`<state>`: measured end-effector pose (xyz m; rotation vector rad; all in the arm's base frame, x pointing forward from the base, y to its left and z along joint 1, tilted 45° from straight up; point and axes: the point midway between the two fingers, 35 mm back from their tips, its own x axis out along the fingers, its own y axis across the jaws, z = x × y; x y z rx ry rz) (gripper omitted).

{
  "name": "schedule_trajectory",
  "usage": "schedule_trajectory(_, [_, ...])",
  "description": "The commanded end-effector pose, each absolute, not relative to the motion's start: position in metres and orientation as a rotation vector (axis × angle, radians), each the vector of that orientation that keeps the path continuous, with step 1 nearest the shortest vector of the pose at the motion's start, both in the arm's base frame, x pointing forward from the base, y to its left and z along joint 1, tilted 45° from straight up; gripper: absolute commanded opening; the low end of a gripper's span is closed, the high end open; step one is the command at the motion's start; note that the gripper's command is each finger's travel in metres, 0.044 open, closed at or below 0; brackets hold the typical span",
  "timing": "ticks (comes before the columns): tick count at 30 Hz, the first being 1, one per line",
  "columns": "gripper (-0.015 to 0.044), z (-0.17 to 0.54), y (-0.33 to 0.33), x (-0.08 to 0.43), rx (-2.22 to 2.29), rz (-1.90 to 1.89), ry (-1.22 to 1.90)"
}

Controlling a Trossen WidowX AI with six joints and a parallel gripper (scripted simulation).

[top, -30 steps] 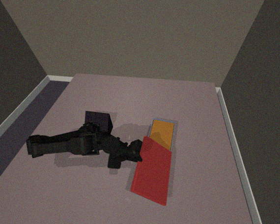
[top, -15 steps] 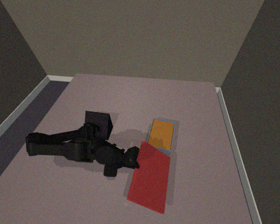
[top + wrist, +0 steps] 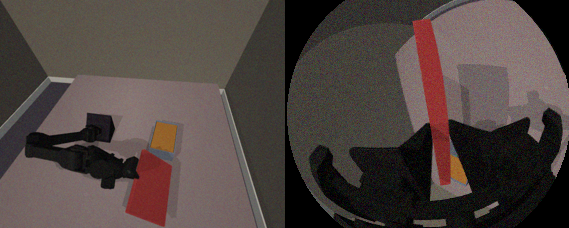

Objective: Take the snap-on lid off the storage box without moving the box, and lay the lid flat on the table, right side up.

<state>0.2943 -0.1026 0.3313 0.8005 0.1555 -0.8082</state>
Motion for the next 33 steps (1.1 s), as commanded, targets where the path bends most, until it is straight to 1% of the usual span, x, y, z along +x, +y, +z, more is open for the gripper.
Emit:
schedule_trajectory(1, [0.0, 0.339, -0.102, 0.294, 0.803, -0.788, 0.151])
schedule_trajectory(33, [0.0, 0.315, -0.121, 0.292, 0.802, -0.787, 0.149])
